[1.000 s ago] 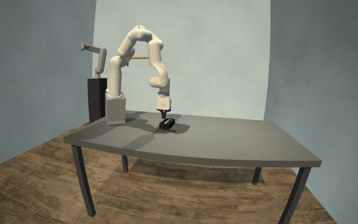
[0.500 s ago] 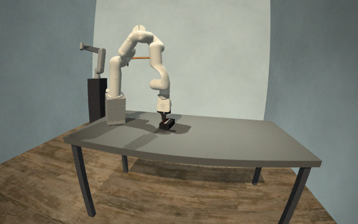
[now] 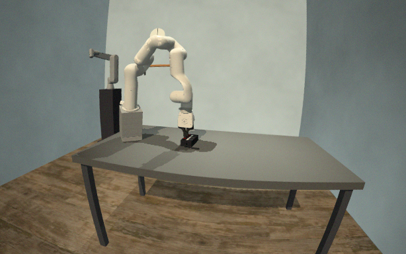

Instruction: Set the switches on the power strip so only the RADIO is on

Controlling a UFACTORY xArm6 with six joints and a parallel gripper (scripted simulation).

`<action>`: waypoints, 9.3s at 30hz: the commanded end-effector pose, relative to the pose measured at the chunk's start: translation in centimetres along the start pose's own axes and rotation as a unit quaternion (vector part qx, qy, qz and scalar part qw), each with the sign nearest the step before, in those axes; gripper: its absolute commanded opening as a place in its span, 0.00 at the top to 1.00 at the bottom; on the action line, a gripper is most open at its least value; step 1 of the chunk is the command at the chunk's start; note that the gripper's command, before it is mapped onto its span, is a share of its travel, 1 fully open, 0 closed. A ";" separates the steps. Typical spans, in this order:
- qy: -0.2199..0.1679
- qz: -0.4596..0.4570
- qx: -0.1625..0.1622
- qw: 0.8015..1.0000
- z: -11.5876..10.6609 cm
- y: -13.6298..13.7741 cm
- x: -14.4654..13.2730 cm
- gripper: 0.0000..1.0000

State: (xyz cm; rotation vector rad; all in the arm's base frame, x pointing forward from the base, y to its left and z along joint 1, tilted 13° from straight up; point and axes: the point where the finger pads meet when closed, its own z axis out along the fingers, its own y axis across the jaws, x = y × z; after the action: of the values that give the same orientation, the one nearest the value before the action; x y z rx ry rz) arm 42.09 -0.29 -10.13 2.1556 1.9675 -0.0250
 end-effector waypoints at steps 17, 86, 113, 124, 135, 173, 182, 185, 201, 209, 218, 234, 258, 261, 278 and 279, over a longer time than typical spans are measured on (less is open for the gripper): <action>0.000 0.000 -0.001 1.000 -0.1 0.1 0.0 1.00; 0.000 0.000 -0.001 1.000 -0.1 0.3 0.0 1.00; 0.000 0.000 -0.001 1.000 0.6 0.3 0.0 1.00; 0.000 0.000 -0.001 1.000 0.8 0.3 0.0 1.00; 0.000 0.000 -0.001 1.000 0.8 0.3 0.0 1.00; 0.000 0.000 -0.001 1.000 -3.1 0.3 0.0 1.00; 0.000 0.000 -0.001 1.000 -3.1 0.3 0.0 1.00; 0.000 0.000 -0.001 1.000 -3.1 0.3 0.0 0.00; 0.000 0.000 -0.001 1.000 -8.0 0.2 0.0 0.00; 0.000 0.000 -0.001 1.000 -11.3 0.2 0.0 0.00; 0.000 0.000 -0.001 1.000 -12.9 0.2 0.0 0.00; 0.000 0.000 -0.001 1.000 -12.9 0.2 0.0 0.00; 0.000 0.000 -0.001 1.000 -12.9 0.2 0.0 0.00; 0.000 0.000 -0.001 1.000 -12.9 0.2 0.0 0.00; 0.000 0.000 -0.001 1.000 -12.9 0.2 0.0 0.00; 0.000 0.000 -0.001 1.000 -12.9 0.2 0.0 0.00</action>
State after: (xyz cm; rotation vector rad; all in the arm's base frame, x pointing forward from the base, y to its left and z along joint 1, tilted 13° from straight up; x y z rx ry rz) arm 40.44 1.94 2.34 2.1556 1.9677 -0.0257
